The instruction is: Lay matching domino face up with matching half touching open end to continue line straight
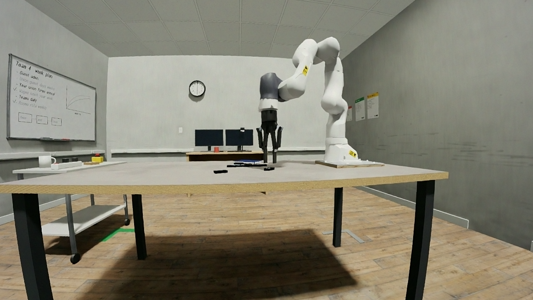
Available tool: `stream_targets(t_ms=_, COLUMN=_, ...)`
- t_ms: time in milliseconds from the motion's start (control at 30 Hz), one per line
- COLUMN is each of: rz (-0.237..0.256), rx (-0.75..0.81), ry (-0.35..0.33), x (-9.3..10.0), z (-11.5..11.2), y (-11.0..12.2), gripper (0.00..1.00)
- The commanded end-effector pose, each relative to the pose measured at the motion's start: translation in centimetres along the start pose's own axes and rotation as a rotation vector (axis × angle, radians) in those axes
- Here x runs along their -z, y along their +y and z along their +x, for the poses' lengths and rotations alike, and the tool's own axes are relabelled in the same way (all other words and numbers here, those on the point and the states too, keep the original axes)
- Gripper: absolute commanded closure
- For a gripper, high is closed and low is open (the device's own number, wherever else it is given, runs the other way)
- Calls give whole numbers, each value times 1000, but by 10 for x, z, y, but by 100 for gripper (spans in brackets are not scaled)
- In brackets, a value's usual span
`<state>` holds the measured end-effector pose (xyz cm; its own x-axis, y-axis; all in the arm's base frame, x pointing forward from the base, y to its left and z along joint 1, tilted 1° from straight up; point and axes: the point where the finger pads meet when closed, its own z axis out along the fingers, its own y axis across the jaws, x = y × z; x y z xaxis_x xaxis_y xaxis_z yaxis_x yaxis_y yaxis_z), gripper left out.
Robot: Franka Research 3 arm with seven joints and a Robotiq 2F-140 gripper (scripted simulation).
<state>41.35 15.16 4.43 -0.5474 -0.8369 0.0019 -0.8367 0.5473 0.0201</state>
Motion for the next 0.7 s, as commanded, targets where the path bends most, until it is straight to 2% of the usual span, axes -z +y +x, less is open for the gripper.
stream_targets(t_ms=0, rz=12, rx=-44, ry=1, x=-4, z=-1, y=-4, gripper=66)
stream_targets(t_ms=667, rz=12, rx=-44, ry=1, x=-14, z=-2, y=-4, gripper=66)
